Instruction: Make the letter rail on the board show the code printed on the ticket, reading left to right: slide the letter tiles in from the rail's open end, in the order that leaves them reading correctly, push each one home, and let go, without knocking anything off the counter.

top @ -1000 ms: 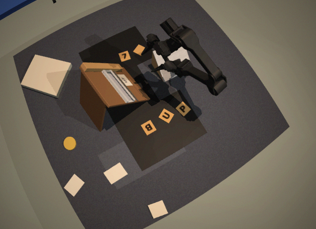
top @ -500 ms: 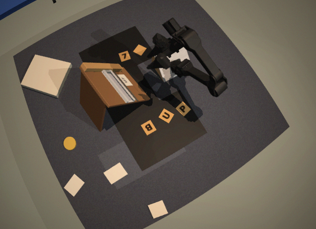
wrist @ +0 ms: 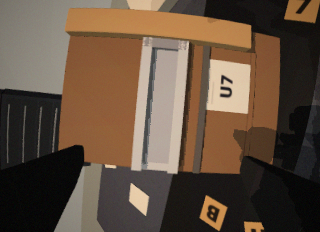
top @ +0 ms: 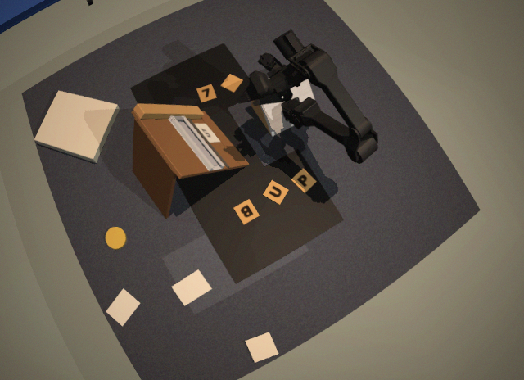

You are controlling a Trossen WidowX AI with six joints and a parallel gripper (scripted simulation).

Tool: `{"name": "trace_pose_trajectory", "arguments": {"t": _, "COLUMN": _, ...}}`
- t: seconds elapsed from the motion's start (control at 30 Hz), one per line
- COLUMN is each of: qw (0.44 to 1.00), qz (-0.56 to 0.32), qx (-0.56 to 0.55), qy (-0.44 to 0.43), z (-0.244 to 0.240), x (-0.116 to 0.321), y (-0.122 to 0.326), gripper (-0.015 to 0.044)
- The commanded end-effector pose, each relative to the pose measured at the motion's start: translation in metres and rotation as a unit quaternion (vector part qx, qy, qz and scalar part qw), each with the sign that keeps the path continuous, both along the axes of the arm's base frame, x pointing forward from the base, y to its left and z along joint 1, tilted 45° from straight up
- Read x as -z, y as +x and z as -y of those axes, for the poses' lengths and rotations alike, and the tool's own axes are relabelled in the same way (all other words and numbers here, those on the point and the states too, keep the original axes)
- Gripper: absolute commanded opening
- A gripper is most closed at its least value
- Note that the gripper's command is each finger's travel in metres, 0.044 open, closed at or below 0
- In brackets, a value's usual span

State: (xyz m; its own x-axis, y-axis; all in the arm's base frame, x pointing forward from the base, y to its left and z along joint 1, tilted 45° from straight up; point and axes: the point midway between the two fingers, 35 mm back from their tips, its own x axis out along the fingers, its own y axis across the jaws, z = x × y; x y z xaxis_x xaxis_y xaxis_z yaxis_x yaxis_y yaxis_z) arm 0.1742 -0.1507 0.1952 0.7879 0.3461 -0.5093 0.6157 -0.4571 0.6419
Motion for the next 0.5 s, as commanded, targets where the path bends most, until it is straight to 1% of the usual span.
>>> {"name": "trace_pose_trajectory", "arguments": {"t": 0.0, "qw": 0.999, "qz": -0.017, "qx": 0.026, "qy": 0.036, "z": -0.0008, "x": 0.0012, "y": -0.0011, "gripper": 0.0440}}
{"name": "trace_pose_trajectory", "arguments": {"t": 0.43, "qw": 0.999, "qz": -0.017, "qx": 0.026, "qy": 0.036, "z": -0.0008, "x": 0.0012, "y": -0.0011, "gripper": 0.0440}}
{"name": "trace_pose_trajectory", "arguments": {"t": 0.47, "qw": 0.999, "qz": -0.018, "qx": 0.025, "qy": 0.036, "z": -0.0004, "x": 0.0020, "y": -0.0009, "gripper": 0.0414}}
